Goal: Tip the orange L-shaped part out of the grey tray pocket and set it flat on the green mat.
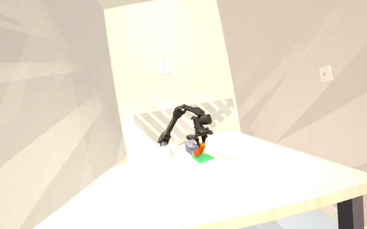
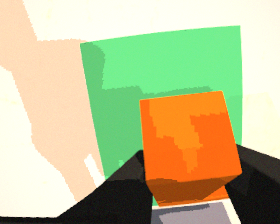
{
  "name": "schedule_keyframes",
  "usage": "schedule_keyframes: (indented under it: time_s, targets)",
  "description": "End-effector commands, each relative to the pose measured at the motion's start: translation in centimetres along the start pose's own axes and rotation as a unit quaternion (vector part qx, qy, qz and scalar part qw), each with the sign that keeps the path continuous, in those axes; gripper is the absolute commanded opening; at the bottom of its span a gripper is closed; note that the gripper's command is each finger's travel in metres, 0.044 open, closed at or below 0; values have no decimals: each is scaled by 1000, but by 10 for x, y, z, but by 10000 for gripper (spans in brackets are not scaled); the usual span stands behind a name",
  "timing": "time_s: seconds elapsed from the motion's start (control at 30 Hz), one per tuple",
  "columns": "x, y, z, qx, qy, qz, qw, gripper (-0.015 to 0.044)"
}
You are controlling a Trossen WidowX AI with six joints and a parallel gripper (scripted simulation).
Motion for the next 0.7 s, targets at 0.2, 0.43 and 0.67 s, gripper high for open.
schedule_keyframes:
  time_s: [0.2,0.43,0.67]
  targets:
    - [13,1,0,3,-1,2,1000,0]
    - [13,1,0,3,-1,2,1000,0]
    - [13,1,0,3,-1,2,1000,0]
Point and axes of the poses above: the point midway between the two fingers, 35 mm back from their tips, its own x axis out along the fingers, its own z axis across the jaws, y = z × x, the point moved 3 cm from there along -x, back along the fingers, and after that the axes turned 6 degrees about x, right-handed, at the moved point
